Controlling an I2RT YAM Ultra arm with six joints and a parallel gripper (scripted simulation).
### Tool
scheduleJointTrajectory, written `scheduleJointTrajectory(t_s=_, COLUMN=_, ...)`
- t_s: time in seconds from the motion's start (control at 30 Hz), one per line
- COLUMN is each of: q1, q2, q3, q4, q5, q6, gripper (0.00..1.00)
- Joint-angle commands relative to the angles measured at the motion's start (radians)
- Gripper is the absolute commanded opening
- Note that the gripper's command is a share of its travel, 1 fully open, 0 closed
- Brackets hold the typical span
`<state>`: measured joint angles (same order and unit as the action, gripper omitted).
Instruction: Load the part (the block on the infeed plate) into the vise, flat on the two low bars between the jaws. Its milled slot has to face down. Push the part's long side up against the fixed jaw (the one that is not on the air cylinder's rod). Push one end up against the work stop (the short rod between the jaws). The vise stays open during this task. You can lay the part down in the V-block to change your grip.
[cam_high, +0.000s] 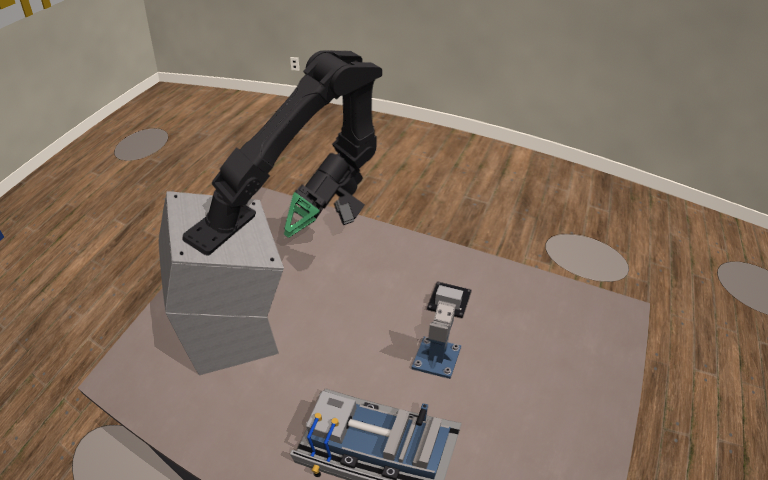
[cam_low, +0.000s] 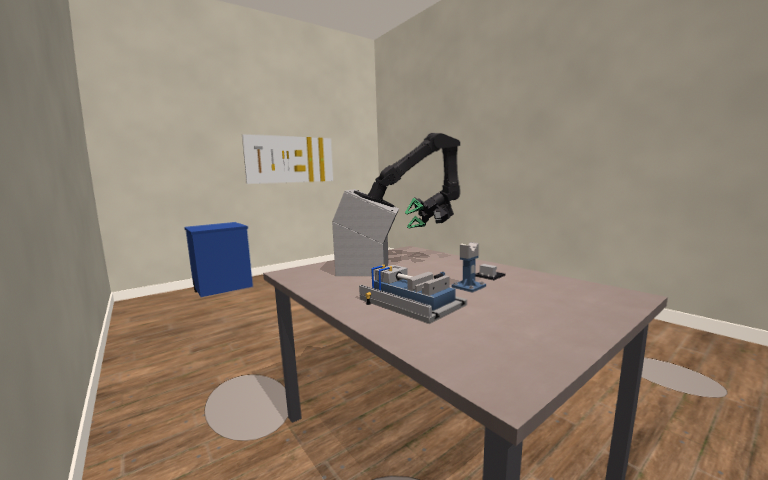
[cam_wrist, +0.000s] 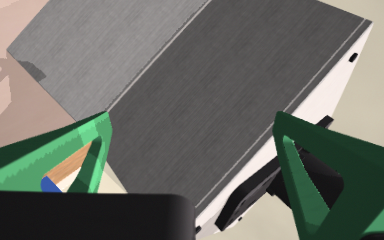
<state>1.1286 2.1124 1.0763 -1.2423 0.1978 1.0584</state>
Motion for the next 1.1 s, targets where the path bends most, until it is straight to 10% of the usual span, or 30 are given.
scheduleJointTrajectory(t_s=0.0, q1=0.003, q2=-0.007, q3=0.001, q4=0.003, q5=0.002, q6=0.005, gripper=1.00)
scheduleJointTrajectory(t_s=0.57, q1=-0.001, q2=-0.007, q3=0.005, q4=-0.002, q5=-0.001, q6=0.002, gripper=1.00)
scheduleJointTrajectory(t_s=1.07, q1=-0.199, q2=-0.068, q3=0.185, q4=0.087, q5=-0.094, q6=0.234, gripper=1.00)
